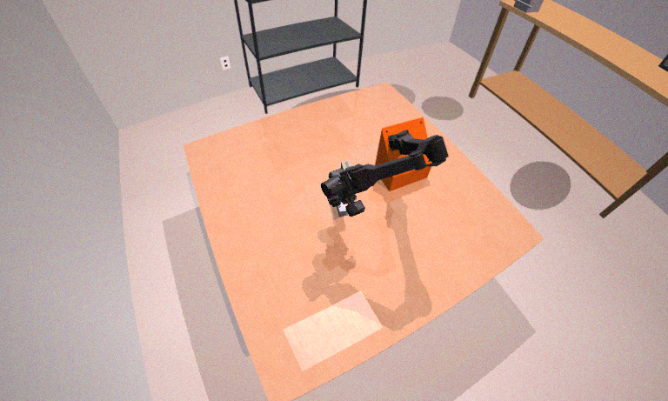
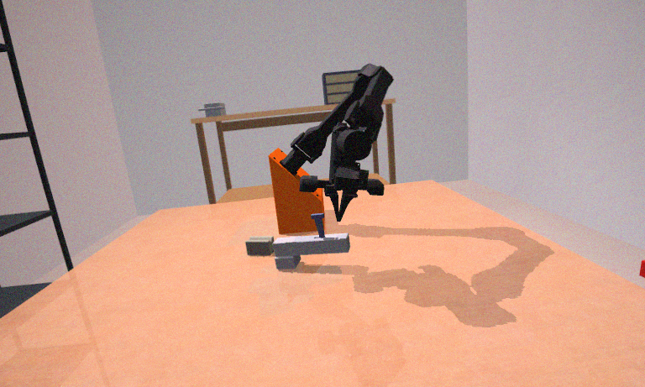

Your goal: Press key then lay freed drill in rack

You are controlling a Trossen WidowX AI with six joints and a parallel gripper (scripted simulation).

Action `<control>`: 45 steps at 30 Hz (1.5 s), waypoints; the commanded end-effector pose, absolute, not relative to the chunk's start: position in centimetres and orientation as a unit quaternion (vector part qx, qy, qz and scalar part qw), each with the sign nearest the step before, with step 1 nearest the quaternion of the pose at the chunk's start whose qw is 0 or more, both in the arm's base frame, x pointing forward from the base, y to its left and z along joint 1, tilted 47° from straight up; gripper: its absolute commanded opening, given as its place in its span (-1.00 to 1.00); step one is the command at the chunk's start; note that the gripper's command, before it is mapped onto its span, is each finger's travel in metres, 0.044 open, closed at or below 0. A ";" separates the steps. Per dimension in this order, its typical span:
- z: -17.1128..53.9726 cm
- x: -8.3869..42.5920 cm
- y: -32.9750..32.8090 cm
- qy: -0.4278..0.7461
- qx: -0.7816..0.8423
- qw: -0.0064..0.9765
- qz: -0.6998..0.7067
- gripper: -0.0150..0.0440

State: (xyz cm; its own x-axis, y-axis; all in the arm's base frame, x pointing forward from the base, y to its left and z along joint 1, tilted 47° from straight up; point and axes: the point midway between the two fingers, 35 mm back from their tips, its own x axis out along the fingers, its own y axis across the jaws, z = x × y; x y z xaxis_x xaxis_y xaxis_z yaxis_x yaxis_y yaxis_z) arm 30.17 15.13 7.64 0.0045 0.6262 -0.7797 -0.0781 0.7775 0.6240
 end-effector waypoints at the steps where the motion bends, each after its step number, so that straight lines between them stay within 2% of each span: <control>1: 6.0 29.6 10.8 0.677 0.300 0.630 0.235 -0.49; 9: 5.6 29.4 9.2 0.677 0.337 0.613 0.226 -0.49; 45: 4.4 29.5 10.9 0.677 0.338 0.613 0.227 -0.49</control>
